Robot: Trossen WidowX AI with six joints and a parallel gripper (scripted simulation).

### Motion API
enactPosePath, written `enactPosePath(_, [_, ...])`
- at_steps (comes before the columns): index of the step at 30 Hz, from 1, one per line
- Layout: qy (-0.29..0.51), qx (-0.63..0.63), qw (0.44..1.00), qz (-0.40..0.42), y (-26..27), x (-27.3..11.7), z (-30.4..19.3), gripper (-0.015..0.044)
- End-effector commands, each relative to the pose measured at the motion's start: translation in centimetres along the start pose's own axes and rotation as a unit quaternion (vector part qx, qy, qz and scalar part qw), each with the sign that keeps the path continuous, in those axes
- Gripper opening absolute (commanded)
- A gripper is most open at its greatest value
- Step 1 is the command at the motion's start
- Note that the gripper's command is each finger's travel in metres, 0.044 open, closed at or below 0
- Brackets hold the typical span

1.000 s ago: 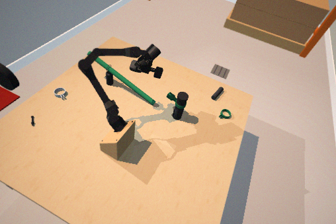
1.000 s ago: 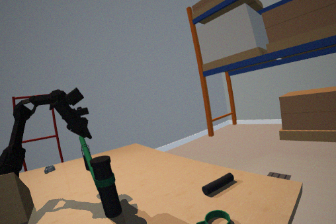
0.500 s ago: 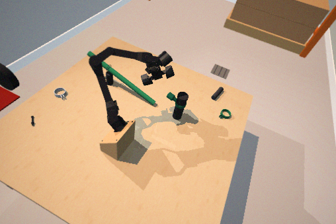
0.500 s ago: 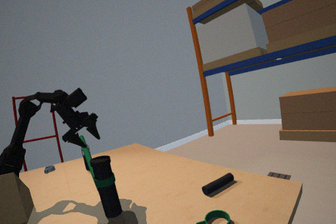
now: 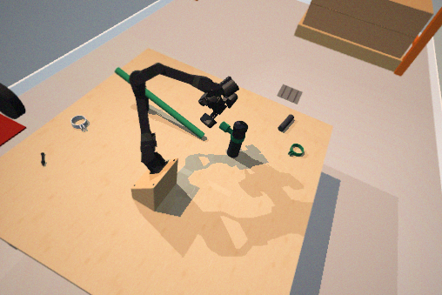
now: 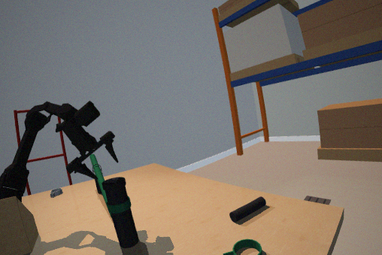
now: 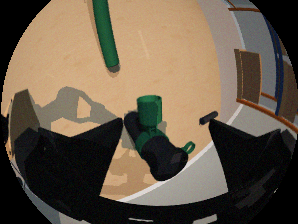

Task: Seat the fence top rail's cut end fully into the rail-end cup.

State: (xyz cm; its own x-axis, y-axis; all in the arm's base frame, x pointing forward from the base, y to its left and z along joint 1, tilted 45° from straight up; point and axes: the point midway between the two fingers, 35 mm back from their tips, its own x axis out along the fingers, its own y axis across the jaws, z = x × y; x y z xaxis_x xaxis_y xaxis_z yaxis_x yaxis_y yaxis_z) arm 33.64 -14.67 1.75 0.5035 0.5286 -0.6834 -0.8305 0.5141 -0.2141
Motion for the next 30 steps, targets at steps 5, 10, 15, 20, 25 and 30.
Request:
enactPosePath(5, [0.004,-0.024,1.000,-0.002,0.1,0.7,-0.4,0.0440])
enactPosePath(10, [0.004,-0.024,1.000,-0.002,2.0,4.0,-0.5,0.0440])
enactPosePath(15, [0.003,-0.024,1.000,-0.002,2.3,4.5,-0.5,0.0440])
enactPosePath(20, [0.004,-0.024,1.000,-0.002,2.3,4.9,-0.5,0.0440])
enactPosePath(25, [0.004,-0.024,1.000,-0.002,2.2,5.7,-0.6,0.0440])
enactPosePath(30, [0.004,-0.024,1.000,-0.002,2.2,6.5,-0.6,0.0440])
